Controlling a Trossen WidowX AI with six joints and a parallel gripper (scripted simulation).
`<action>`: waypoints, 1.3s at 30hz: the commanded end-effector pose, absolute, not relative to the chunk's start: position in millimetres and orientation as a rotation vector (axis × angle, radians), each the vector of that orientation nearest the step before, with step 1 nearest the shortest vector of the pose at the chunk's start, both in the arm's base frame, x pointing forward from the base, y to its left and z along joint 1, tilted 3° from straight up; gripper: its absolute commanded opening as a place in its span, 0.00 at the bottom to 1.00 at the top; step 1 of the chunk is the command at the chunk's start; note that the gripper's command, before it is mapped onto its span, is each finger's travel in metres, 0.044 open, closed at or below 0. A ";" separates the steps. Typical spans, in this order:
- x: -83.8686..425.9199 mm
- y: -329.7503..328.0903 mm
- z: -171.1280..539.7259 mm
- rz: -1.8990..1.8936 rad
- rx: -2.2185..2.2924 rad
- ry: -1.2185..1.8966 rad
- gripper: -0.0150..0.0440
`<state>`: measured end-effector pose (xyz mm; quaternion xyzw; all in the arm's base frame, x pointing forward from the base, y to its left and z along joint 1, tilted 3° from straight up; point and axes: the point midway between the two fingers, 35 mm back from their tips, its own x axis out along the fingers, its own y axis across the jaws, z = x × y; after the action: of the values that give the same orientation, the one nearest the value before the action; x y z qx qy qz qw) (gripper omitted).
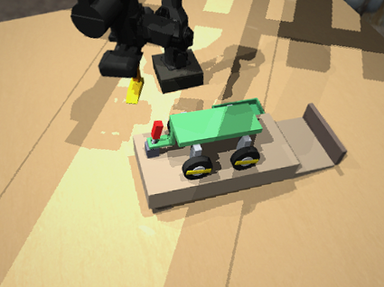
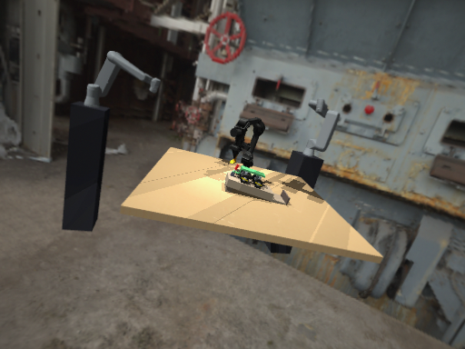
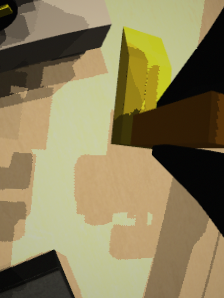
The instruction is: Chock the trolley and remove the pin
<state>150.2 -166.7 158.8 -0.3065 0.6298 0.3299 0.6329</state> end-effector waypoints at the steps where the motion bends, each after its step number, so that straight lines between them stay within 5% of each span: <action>1: 151.2 -166.9 160.3 0.659 -0.609 1.470 0.25; 39: 155.2 -159.3 159.6 -0.124 0.175 1.576 0.25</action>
<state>152.0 -165.3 159.6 0.0753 0.7087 -0.0542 0.6994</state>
